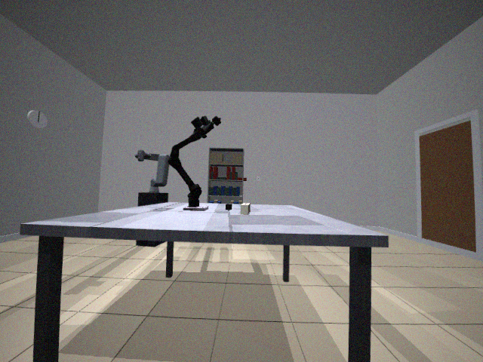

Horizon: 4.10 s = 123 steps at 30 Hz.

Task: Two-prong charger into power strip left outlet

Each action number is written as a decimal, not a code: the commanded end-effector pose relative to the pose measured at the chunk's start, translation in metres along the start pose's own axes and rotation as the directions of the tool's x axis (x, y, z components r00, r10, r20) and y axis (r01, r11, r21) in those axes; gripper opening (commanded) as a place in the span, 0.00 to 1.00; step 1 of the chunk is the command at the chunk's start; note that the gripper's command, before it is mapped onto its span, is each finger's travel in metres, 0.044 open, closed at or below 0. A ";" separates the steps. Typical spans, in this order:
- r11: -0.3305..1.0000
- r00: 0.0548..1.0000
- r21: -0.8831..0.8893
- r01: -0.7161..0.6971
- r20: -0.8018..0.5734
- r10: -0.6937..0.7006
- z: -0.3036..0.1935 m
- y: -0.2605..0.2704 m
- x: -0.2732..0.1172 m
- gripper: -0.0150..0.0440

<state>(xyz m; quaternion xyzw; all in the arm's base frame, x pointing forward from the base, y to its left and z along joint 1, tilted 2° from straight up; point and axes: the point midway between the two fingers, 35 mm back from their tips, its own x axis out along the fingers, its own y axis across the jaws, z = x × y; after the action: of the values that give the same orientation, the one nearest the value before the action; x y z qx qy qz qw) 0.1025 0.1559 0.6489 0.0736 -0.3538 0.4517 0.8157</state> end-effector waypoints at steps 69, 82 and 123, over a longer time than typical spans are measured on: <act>0.878 -0.704 0.428 -0.215 -0.691 0.164 -0.463 -0.026 -0.358 1.00; 0.878 -0.704 0.428 -0.215 -0.691 0.164 -0.472 -0.023 -0.366 1.00; 0.878 -0.704 0.428 -0.215 -0.691 0.164 -0.508 -0.014 -0.400 1.00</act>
<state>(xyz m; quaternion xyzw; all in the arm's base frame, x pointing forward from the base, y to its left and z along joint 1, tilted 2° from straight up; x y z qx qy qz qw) 0.2387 0.1000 0.0236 -0.4702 0.5615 0.4340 0.5247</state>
